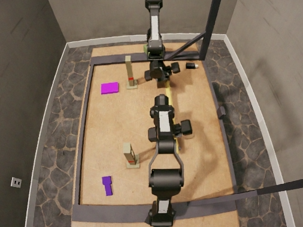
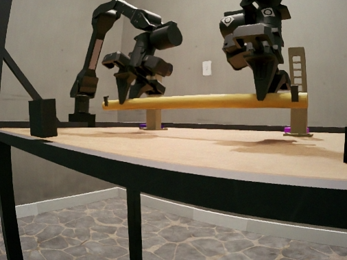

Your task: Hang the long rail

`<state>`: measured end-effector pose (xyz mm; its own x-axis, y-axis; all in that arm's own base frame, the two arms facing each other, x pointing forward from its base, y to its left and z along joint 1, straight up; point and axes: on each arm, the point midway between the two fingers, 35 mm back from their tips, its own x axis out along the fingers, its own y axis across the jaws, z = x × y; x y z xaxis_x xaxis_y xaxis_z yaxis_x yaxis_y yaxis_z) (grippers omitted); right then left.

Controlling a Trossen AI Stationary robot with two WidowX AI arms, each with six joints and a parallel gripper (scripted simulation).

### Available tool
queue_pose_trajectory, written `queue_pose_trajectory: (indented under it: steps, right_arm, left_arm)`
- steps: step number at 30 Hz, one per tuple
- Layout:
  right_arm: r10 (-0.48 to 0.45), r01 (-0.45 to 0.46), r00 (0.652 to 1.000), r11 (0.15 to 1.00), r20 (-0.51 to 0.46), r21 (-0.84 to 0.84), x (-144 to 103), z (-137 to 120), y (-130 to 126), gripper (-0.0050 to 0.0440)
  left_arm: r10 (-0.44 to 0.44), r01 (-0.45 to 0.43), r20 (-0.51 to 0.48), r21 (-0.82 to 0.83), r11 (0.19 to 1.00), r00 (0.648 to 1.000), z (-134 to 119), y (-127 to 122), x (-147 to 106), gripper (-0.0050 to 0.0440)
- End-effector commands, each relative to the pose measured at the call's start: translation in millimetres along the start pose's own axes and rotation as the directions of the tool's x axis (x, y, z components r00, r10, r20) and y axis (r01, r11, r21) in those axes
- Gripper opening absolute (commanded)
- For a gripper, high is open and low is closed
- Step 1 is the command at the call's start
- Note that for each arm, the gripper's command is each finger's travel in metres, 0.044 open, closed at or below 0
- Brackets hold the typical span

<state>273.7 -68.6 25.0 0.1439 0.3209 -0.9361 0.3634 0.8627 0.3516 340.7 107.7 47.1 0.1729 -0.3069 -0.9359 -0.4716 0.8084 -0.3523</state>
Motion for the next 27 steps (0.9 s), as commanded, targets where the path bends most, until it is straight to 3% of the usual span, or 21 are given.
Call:
queue_pose_trajectory:
  steps: [1,15,27]
  right_arm:
    - [0.006,-0.006,1.0,1.0,0.024,-0.006,1.5,4.3,-1.1,-0.005]
    - [0.03,-0.03,0.999,1.0,0.032,-0.003,47.3,4.7,-18.4,-0.005]
    - [0.031,-0.031,0.999,1.0,0.032,-0.003,50.2,4.8,-19.5,-0.005]
  left_arm:
    - [-0.01,0.009,0.025,0.017,1.0,1.0,1.9,-1.6,-1.3,-0.005]
    - [-0.009,0.009,0.025,0.016,1.0,1.0,2.3,9.4,26.8,-0.005]
    - [-0.035,0.034,0.016,0.02,0.999,0.999,2.9,16.9,43.5,-0.005]
